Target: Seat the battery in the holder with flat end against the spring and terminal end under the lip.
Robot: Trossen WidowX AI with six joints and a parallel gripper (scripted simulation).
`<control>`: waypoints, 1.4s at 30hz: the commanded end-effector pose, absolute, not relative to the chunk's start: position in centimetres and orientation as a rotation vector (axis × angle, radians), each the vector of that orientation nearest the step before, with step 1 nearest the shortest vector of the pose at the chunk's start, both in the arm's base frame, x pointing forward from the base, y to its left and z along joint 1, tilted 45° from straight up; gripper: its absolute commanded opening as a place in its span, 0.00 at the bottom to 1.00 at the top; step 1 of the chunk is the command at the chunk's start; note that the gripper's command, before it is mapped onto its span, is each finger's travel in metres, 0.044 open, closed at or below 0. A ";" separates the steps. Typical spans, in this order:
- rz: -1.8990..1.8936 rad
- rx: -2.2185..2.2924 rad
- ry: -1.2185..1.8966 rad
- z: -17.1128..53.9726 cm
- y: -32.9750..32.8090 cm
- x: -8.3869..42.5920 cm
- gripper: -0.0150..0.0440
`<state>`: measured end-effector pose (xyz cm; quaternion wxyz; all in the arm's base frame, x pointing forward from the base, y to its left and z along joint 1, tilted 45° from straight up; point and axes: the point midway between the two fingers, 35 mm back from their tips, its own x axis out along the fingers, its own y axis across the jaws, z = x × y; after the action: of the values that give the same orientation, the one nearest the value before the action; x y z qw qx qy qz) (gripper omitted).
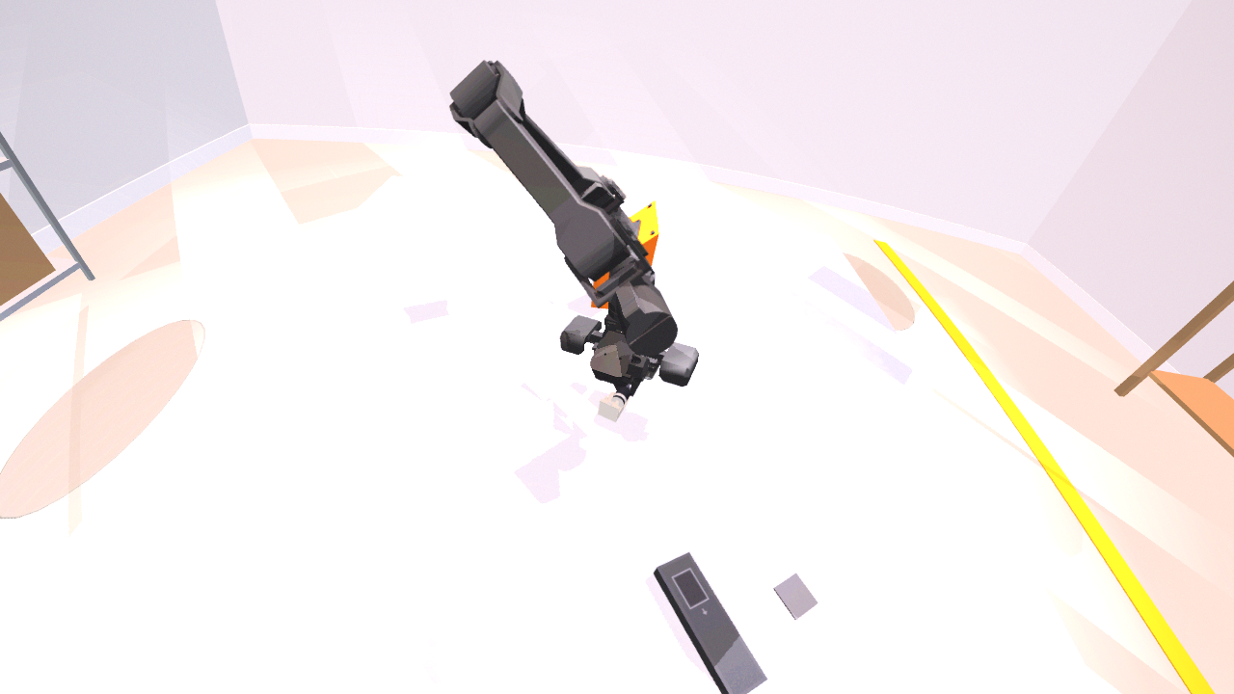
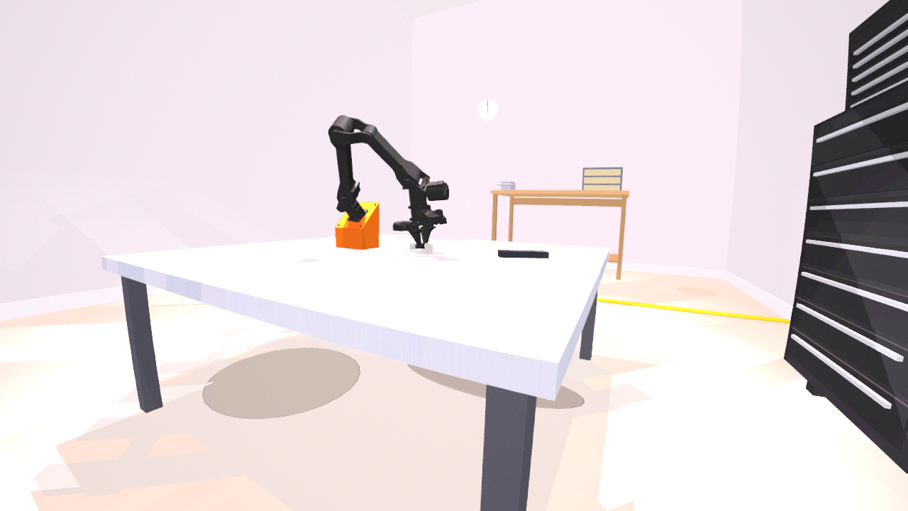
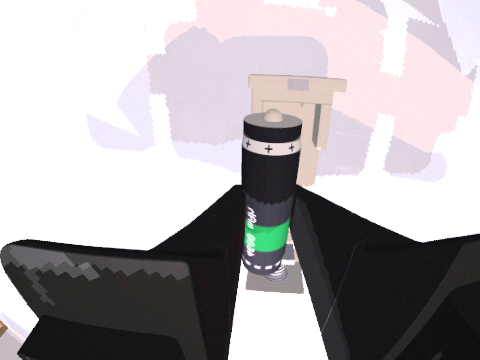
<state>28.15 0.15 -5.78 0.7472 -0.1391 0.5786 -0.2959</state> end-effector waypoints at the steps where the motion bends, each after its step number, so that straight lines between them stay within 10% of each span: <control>1: -0.672 -0.290 1.325 -6.0 -0.7 27.5 0.36; 42: -0.641 -0.208 1.466 -5.9 -1.1 27.9 0.36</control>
<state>28.19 -0.97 -5.71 0.6983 -0.0917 0.6486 -0.2885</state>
